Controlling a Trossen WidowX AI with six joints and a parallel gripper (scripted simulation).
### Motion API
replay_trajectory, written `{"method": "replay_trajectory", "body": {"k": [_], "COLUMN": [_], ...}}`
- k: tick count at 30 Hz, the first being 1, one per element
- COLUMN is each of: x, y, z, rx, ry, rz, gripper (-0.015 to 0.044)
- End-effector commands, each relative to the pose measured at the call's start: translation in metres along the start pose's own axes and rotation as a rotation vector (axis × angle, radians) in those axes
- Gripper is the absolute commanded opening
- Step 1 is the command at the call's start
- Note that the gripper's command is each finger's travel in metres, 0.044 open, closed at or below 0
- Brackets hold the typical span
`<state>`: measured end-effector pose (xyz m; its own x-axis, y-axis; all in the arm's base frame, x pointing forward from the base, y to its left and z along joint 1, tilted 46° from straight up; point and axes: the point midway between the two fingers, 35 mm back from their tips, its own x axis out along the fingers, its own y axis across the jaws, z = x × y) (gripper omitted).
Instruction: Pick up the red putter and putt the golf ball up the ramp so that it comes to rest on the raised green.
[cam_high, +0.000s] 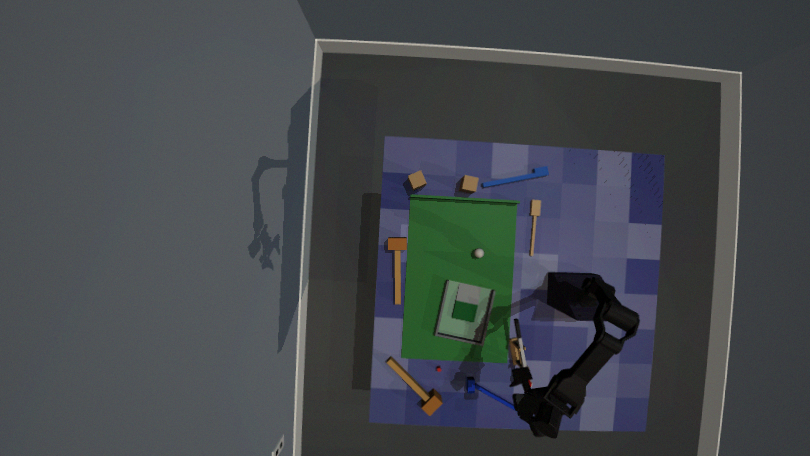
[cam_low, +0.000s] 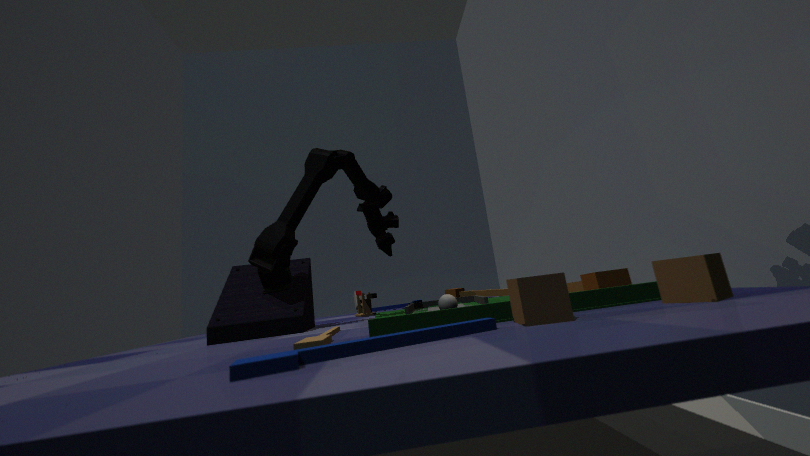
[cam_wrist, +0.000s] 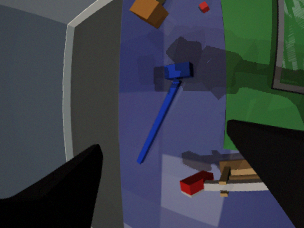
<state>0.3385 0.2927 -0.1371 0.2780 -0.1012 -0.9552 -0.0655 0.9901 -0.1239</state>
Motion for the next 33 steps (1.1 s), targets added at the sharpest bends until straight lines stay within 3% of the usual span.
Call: {"method": "replay_trajectory", "body": {"k": [1,11,20,33], "x": [-0.009,-0.024,-0.045,-0.044], "y": [-0.074,-0.149,-0.208,-0.209], "z": [-0.016,-0.048,-0.087,-0.091], "rx": [-0.518,-1.103,-1.61,-1.625], "ry": [0.136,0.38,0.626,0.633], "rz": [-0.119,-0.126,0.011,0.018], "gripper": [0.044,0.044,0.044,0.044]}}
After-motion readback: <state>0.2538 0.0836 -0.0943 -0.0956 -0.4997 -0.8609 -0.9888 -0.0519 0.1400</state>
